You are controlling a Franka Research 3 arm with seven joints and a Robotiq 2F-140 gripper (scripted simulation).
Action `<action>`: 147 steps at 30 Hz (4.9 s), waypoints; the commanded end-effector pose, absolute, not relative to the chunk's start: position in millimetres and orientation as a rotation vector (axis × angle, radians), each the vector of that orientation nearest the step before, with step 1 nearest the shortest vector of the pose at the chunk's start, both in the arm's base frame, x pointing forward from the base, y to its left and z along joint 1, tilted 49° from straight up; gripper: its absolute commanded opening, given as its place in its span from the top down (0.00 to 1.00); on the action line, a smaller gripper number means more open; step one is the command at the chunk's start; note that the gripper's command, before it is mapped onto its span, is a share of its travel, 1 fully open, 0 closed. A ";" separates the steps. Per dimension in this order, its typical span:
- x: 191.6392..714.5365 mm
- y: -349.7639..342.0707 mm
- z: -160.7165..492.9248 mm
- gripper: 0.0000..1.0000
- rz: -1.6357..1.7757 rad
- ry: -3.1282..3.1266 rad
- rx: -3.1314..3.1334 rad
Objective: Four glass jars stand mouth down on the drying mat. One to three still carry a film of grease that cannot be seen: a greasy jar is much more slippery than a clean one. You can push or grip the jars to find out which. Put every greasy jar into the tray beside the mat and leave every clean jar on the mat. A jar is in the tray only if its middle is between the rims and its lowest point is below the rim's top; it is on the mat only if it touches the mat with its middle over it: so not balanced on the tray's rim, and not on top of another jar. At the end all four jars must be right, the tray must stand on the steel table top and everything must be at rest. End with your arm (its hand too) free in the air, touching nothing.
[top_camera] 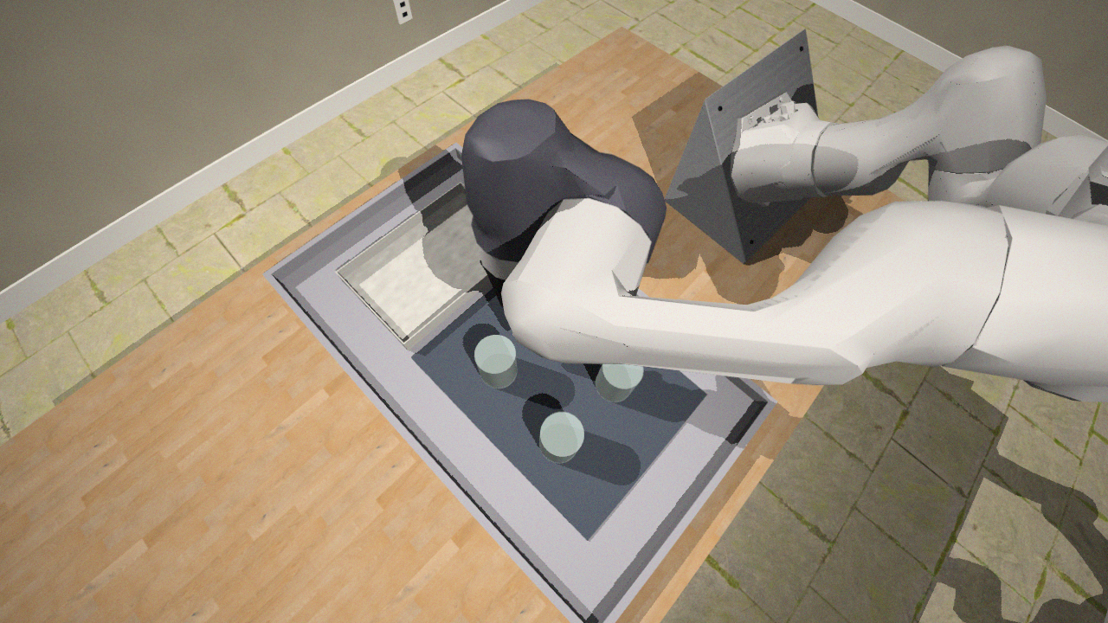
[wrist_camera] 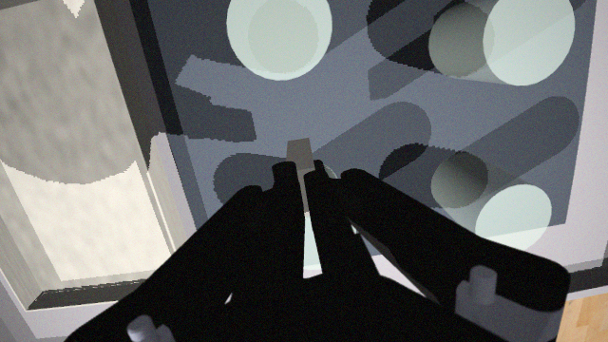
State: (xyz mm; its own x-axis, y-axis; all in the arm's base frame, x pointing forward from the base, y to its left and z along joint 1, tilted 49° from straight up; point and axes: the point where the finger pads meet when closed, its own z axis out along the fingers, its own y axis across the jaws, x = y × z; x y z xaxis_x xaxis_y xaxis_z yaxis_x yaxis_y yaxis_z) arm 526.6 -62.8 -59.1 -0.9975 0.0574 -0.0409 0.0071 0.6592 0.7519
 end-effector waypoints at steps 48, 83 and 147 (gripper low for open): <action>533.6 -61.9 -59.2 1.00 1.274 2.804 0.057; 537.7 -62.2 -59.0 1.00 1.274 2.804 0.057; 544.9 -65.0 -56.6 1.00 1.274 2.804 0.057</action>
State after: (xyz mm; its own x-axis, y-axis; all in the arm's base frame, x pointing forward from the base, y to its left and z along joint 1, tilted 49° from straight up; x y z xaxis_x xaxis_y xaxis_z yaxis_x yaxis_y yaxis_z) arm 545.0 -63.5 -56.6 -0.9975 0.0546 -0.0446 0.0025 0.6587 0.7524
